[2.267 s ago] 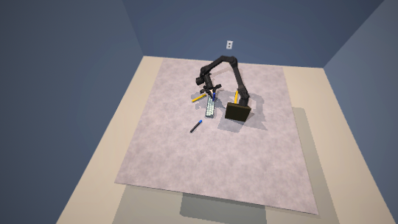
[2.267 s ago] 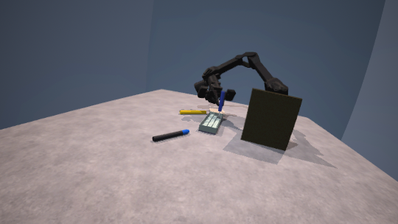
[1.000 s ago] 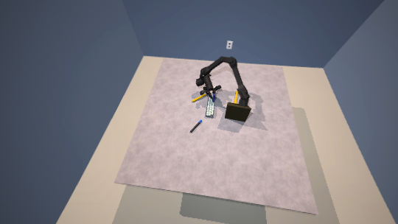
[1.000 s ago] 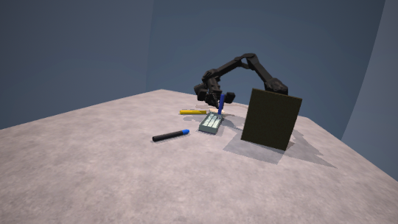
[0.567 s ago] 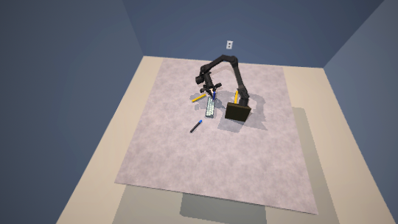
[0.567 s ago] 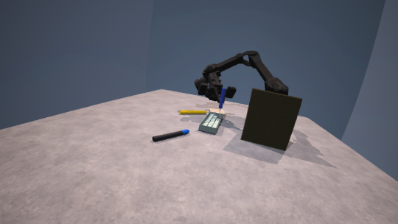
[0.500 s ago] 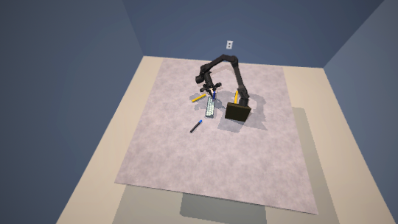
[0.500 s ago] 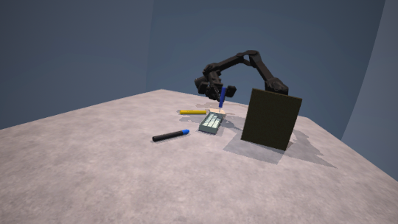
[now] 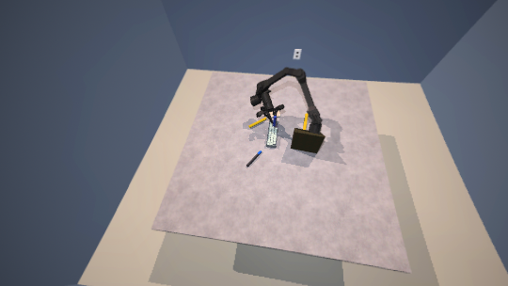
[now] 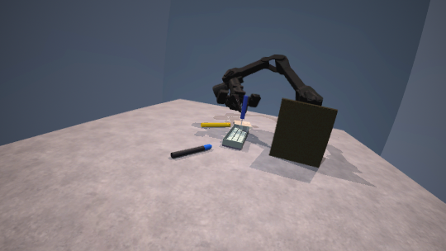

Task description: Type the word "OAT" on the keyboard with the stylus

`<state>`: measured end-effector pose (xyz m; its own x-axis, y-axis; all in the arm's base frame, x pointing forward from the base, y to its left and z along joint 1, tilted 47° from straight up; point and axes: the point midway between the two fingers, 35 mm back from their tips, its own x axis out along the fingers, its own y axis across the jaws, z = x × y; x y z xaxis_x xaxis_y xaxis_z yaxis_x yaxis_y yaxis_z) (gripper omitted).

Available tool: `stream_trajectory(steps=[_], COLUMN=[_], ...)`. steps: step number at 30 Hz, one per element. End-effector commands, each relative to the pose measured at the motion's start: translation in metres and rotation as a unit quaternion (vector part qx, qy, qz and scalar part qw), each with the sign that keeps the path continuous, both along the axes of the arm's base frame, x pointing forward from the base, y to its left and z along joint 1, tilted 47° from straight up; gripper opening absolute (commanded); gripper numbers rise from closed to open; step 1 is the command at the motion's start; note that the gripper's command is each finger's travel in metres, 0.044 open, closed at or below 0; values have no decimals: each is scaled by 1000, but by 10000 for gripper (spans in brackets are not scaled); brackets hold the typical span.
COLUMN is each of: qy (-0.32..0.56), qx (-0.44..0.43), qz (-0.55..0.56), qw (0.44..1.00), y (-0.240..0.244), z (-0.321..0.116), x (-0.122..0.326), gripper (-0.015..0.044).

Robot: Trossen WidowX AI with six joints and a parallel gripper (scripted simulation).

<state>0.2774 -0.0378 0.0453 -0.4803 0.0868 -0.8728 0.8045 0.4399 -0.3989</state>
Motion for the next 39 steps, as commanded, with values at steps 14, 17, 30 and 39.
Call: stream_trajectory(steps=[14,17,30,39], qy=[2,2,2,2], qx=[0,0,0,0], qz=[-2,-2,-2,-2], qw=[1000,1000,1000,1000], y=[-7,-8,-13,-16], z=[-20,-21,-25,-28], x=[6,6,7,7], gripper=[53,81,81,81])
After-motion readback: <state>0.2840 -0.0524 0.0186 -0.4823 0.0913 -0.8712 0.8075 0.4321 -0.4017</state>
